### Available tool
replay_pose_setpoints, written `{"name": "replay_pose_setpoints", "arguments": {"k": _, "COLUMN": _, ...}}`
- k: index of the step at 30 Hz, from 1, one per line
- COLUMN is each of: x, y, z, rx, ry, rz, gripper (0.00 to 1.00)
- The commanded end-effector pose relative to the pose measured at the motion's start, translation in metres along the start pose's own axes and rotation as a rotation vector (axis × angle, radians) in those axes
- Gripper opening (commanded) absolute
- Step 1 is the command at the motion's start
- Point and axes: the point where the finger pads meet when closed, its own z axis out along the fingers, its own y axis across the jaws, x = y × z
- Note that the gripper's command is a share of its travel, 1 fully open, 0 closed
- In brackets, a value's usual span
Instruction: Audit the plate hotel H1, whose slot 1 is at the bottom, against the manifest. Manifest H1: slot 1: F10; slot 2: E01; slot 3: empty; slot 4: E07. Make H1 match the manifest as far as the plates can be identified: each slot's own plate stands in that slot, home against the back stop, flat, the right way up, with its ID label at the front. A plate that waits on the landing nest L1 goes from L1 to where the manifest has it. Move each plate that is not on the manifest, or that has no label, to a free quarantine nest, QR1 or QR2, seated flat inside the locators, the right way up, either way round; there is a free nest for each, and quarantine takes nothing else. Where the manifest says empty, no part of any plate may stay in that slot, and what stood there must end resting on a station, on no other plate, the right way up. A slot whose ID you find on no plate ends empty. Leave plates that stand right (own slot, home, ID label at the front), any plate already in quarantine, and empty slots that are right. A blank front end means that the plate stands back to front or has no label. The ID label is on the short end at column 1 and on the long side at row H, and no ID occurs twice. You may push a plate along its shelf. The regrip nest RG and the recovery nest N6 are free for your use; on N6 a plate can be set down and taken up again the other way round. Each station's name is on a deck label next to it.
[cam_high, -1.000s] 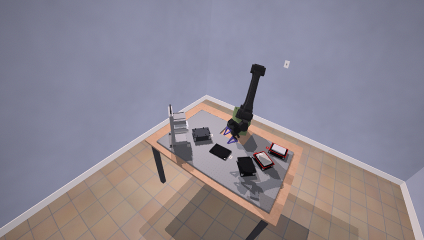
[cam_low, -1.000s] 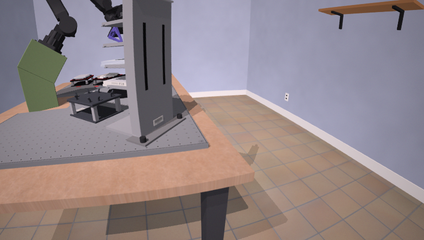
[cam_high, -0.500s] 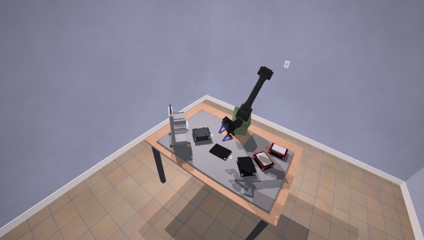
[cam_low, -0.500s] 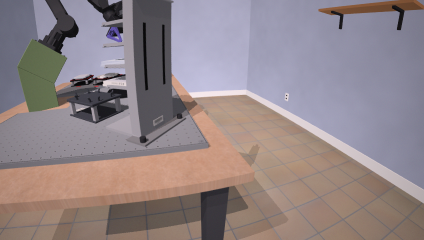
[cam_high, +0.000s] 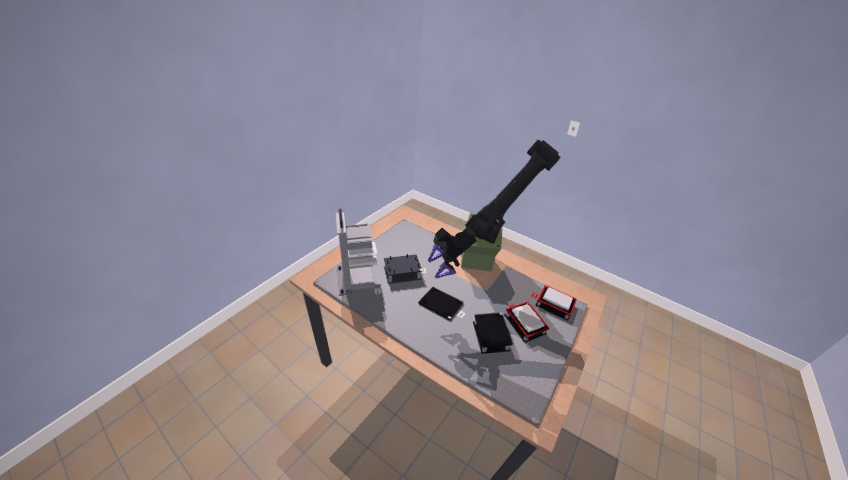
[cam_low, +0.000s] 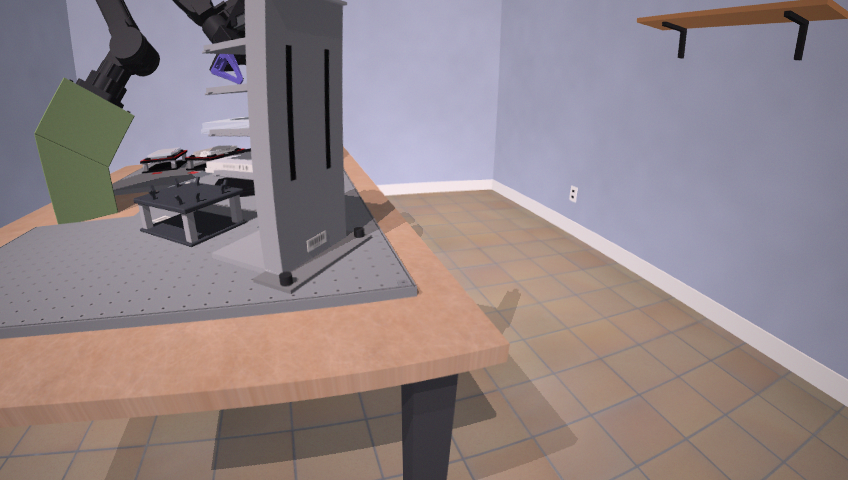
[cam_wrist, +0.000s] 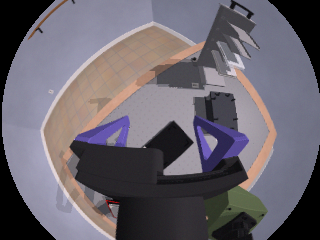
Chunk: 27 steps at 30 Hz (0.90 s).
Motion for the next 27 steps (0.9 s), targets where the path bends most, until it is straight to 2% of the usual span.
{"name": "replay_pose_setpoints", "arguments": {"k": 1, "x": -0.013, "y": -0.010, "z": 0.006, "rx": 0.015, "ry": -0.028, "rz": -0.015, "gripper": 1.00}}
{"name": "replay_pose_setpoints", "arguments": {"k": 3, "x": -0.020, "y": -0.013, "z": 0.009, "rx": 0.010, "ry": -0.034, "rz": -0.016, "gripper": 1.00}}
{"name": "replay_pose_setpoints", "arguments": {"k": 10, "x": -0.022, "y": -0.037, "z": 0.013, "rx": 0.014, "ry": -0.031, "rz": -0.018, "gripper": 1.00}}
{"name": "replay_pose_setpoints", "arguments": {"k": 12, "x": -0.022, "y": -0.037, "z": 0.013, "rx": 0.014, "ry": -0.031, "rz": -0.018, "gripper": 1.00}}
{"name": "replay_pose_setpoints", "arguments": {"k": 27, "x": -0.028, "y": -0.087, "z": 0.018, "rx": 0.018, "ry": -0.030, "rz": -0.022, "gripper": 1.00}}
